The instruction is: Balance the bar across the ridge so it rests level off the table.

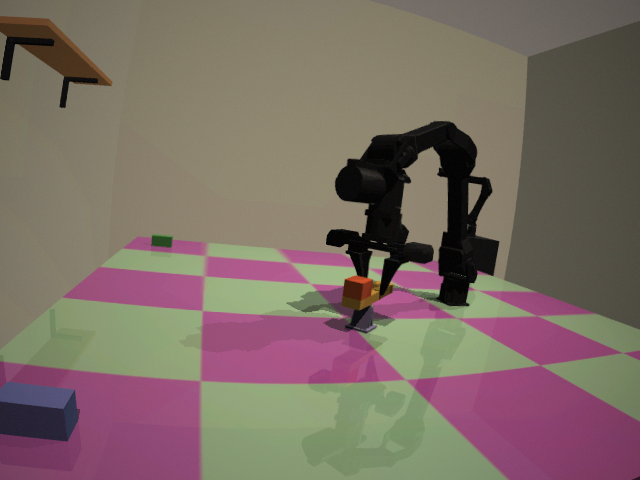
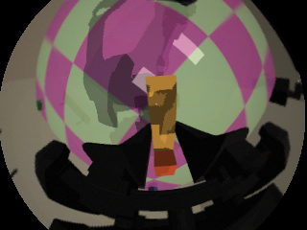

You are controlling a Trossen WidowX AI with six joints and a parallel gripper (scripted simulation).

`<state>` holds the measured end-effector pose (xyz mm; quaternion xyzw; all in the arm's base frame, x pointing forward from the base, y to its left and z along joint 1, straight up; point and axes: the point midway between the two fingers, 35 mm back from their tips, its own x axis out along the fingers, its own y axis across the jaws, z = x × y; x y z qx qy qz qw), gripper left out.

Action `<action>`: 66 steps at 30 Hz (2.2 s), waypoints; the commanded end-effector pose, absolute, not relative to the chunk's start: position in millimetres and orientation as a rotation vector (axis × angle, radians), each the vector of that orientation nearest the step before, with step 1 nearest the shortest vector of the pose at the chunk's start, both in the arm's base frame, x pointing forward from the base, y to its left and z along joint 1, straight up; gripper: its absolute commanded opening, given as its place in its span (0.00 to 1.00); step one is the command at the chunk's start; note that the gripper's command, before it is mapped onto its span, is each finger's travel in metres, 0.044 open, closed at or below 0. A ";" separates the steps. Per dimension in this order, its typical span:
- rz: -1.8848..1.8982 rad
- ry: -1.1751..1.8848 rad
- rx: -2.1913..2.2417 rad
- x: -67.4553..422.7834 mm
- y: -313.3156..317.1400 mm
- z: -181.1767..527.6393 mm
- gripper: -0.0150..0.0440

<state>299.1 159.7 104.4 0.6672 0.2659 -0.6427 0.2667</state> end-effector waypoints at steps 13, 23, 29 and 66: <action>-1.738 0.721 1.804 299.3 160.4 102.4 0.25; -1.738 0.721 1.804 299.3 160.5 101.5 0.25; -1.738 0.721 1.804 299.3 160.5 101.1 0.25; -1.738 0.721 1.804 299.4 160.6 98.0 0.25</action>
